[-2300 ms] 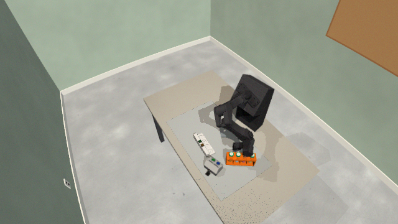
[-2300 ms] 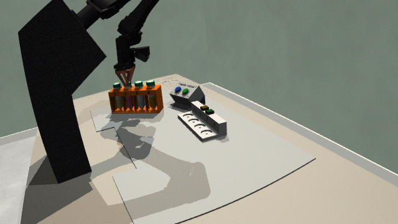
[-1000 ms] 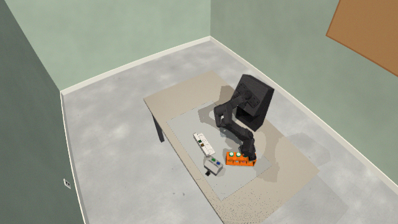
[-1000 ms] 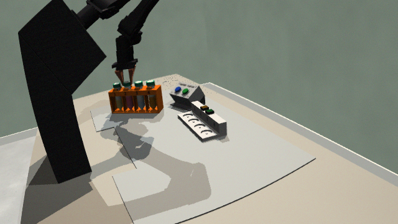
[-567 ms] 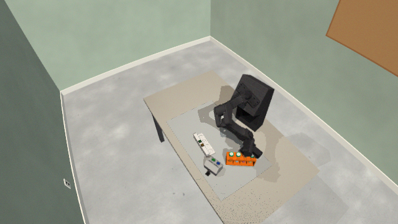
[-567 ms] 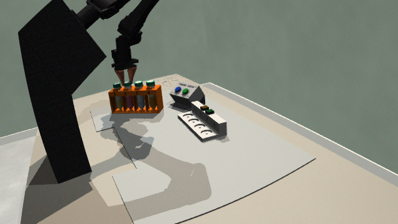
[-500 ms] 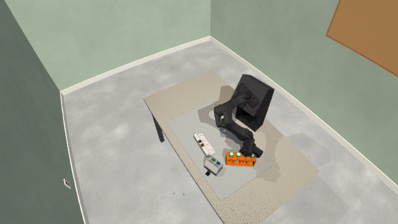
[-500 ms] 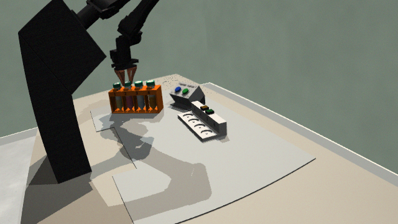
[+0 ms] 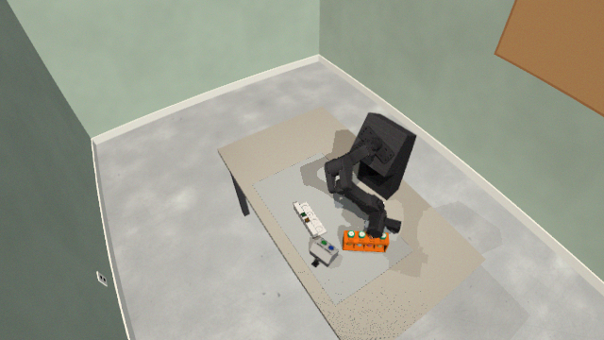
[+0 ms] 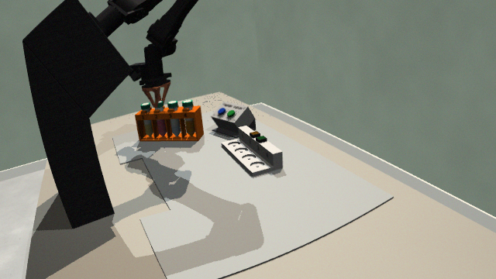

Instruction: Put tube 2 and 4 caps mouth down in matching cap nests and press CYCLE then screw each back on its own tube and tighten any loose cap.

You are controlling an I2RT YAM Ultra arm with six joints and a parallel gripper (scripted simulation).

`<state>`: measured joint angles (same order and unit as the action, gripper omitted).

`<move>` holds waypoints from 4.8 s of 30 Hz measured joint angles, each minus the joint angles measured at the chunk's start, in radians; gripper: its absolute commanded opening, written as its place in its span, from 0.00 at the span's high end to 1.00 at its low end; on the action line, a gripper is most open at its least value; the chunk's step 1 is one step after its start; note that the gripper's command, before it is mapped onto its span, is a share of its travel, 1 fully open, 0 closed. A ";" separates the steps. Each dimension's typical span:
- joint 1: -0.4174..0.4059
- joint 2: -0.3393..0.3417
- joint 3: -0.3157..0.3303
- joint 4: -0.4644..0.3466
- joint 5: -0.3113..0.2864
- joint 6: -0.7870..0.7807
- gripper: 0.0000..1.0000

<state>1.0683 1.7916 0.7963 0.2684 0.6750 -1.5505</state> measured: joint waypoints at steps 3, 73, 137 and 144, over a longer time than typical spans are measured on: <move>0.000 0.000 0.000 0.000 0.002 -0.012 0.51; 0.038 -0.061 -0.020 -0.066 0.027 1.602 1.00; -1.100 -0.550 -0.051 -0.334 -0.895 1.662 1.00; -1.077 -0.455 -0.031 -0.277 -0.899 1.664 1.00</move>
<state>-0.0082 1.3365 0.7650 -0.0086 -0.2237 0.1135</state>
